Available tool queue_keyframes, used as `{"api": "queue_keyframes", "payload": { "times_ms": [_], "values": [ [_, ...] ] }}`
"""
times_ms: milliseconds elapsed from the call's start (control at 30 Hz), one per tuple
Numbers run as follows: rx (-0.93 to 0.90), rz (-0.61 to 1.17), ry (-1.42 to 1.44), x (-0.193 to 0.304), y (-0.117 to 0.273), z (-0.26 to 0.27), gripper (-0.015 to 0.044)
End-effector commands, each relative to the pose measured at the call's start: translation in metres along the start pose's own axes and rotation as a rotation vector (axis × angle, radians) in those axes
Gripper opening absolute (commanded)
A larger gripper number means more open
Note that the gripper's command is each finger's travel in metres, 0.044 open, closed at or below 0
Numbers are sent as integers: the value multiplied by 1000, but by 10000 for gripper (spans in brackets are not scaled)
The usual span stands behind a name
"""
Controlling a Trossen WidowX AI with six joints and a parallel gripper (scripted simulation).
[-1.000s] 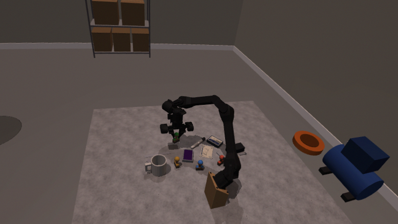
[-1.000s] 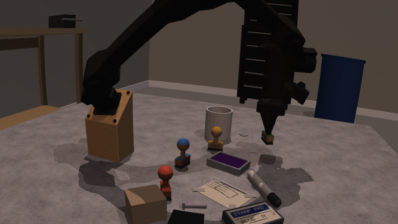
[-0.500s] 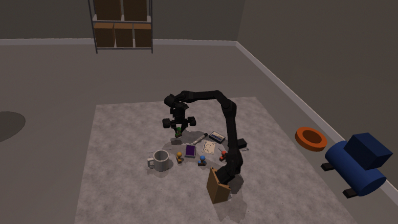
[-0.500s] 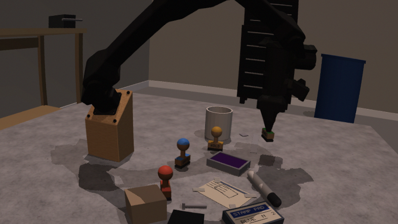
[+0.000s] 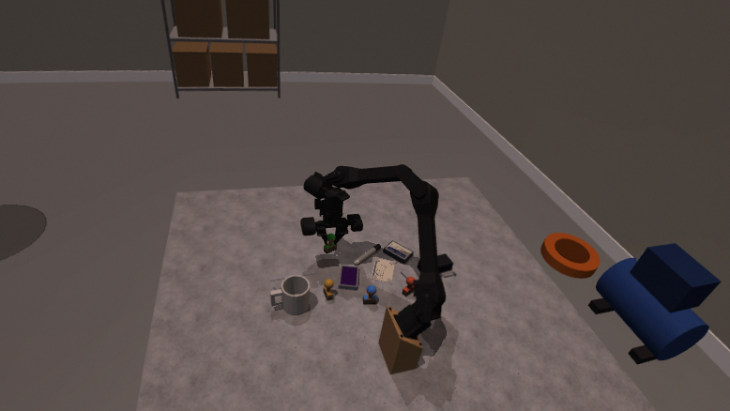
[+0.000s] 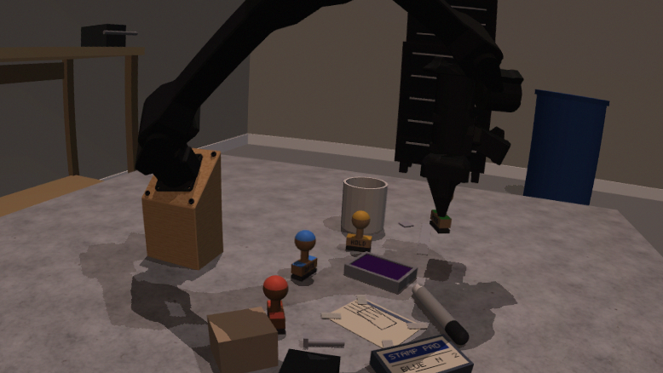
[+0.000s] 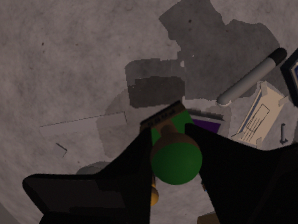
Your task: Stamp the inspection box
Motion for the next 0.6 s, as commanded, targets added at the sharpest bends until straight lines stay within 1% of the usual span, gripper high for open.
{"api": "queue_keyframes", "payload": {
  "times_ms": [0,567],
  "values": [
    [-3,1,-6,6,2,-8,0],
    [-1,3,-3,41,3,-48,0]
  ]
}}
Point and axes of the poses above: the point midway between the two fingers, 35 mm back from their tips, its own y axis back along the fingers, its own z axis across the jaws, x = y × z, the point moved 10 cm from there along y, back along the fingers, and after that the axes turned 13 degrees about -y, right-handed, at the moved point
